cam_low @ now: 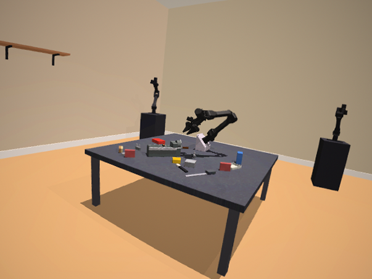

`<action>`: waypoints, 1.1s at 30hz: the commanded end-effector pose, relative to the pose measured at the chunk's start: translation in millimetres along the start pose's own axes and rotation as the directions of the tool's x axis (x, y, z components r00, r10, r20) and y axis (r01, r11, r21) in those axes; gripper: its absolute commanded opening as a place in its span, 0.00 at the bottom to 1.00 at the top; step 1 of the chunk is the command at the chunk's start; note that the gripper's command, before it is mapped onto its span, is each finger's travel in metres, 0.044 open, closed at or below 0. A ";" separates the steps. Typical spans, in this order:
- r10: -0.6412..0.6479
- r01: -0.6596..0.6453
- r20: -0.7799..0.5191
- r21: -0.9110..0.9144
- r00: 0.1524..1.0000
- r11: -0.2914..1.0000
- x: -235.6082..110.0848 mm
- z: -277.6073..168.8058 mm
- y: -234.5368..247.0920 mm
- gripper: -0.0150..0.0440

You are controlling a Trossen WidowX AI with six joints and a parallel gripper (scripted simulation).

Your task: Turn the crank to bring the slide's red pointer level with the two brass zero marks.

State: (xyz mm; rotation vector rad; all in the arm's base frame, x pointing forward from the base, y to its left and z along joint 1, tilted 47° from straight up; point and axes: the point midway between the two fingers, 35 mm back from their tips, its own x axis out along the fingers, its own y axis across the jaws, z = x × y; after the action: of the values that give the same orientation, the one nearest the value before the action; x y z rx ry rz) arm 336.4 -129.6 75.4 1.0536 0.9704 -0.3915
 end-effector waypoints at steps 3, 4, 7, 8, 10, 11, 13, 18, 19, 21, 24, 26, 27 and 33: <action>-0.008 0.008 -0.004 0.006 1.000 1.000 20.9 -19.6 -0.2 1.00; -0.007 0.008 -0.004 0.006 1.000 1.000 24.7 -23.2 -0.1 1.00; -0.007 0.007 -0.004 0.006 1.000 1.000 35.5 -34.2 0.1 1.00; -0.007 0.007 -0.005 0.006 1.000 1.000 38.9 -38.0 0.0 1.00; -0.006 0.006 -0.005 0.006 1.000 1.000 45.5 -45.7 -0.1 1.00; -0.005 0.005 -0.005 0.007 1.000 1.000 48.6 -49.7 -0.3 1.00; -0.004 0.004 -0.005 0.007 1.000 1.000 54.7 -57.7 -0.7 1.00; -0.002 0.002 -0.005 0.008 1.000 1.000 59.0 -63.8 -1.1 1.00; -0.002 0.003 -0.005 0.008 1.000 1.000 59.6 -64.3 -1.1 1.00; -0.003 0.003 -0.005 0.008 1.000 1.000 62.0 -66.2 -0.9 1.00; -0.003 0.003 -0.005 0.008 1.000 1.000 65.7 -69.4 -0.7 1.00; -0.003 0.003 -0.005 0.008 1.000 1.000 68.2 -71.5 -0.6 1.00; -0.003 0.003 -0.005 0.008 1.000 1.000 69.4 -72.6 -0.5 1.00; -0.004 0.004 -0.006 0.004 1.000 1.000 76.4 -79.4 -0.5 1.00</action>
State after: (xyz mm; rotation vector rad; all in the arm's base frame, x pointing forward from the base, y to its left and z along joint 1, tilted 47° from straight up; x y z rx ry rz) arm 340.5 -51.9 5.3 1.0567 0.9773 -0.3869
